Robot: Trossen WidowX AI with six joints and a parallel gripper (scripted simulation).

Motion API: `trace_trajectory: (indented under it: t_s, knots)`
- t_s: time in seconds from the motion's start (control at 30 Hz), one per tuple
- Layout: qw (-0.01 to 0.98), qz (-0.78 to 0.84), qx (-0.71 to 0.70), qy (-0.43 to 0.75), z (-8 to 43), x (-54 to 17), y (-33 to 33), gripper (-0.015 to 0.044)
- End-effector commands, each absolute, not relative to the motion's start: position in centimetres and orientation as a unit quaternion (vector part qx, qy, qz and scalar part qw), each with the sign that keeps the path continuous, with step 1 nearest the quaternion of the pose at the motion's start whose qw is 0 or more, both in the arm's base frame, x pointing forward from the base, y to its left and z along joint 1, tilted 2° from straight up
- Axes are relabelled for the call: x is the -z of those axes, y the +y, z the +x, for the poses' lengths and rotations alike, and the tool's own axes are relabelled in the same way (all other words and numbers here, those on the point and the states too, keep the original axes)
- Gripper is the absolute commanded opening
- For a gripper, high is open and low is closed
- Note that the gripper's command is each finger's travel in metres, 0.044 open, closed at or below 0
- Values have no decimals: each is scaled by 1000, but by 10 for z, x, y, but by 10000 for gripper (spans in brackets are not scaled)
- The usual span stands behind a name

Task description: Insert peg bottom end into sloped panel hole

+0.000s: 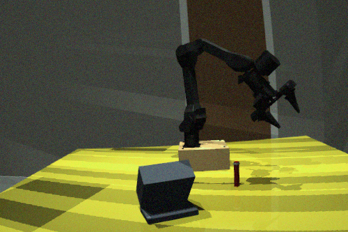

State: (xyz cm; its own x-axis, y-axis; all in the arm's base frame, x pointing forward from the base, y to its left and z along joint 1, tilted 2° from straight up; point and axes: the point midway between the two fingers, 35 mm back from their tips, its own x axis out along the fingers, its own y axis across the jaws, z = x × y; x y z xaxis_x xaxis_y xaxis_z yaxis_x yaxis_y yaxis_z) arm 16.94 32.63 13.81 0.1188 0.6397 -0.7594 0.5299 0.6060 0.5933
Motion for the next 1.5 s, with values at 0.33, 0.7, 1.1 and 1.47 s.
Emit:
trace_trajectory:
  t_s: [0.33,0.7,1.1,1.47]
  knots:
    - [537,537,199,620,212,-104,282,440]
    - [461,594,376,541,236,-82,241,440]
    - [366,632,539,420,251,-63,195,440]
    - [289,642,638,311,255,-52,162,440]
